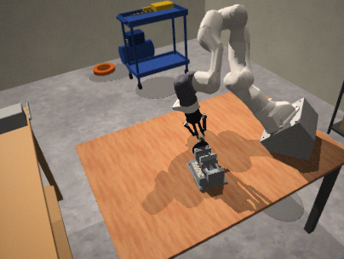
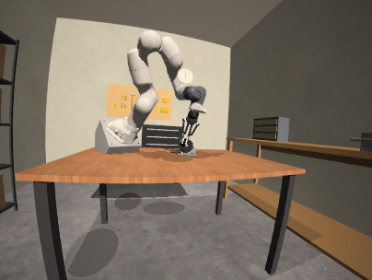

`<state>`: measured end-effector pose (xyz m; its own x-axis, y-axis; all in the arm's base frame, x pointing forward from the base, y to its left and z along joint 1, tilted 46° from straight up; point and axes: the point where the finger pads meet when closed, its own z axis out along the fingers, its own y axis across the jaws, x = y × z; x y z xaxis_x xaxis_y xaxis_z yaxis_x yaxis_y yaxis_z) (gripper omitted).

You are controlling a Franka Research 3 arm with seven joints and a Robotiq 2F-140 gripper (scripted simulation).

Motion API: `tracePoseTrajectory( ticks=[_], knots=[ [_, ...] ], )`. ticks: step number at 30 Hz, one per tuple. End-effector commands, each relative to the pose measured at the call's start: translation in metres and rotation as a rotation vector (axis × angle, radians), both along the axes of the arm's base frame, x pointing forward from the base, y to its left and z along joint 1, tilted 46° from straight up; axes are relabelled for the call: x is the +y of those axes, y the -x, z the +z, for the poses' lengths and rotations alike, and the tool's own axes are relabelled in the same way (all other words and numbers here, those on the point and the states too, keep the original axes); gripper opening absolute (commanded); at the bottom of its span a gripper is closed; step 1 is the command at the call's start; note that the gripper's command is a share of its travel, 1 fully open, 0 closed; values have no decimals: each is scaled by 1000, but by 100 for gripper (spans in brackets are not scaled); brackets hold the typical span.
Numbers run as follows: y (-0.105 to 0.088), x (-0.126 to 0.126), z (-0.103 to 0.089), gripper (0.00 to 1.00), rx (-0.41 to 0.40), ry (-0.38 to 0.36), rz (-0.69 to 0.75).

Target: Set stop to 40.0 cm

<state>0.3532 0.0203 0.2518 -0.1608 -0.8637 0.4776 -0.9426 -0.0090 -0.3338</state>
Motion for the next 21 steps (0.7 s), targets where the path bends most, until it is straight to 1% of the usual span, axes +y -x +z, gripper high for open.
tracePoseTrajectory(
  ticks=[1,21],
  knots=[
    [0,1,2,4,2,-2,2],
    [-3,3,6,4,2,-2,2]
  ],
)
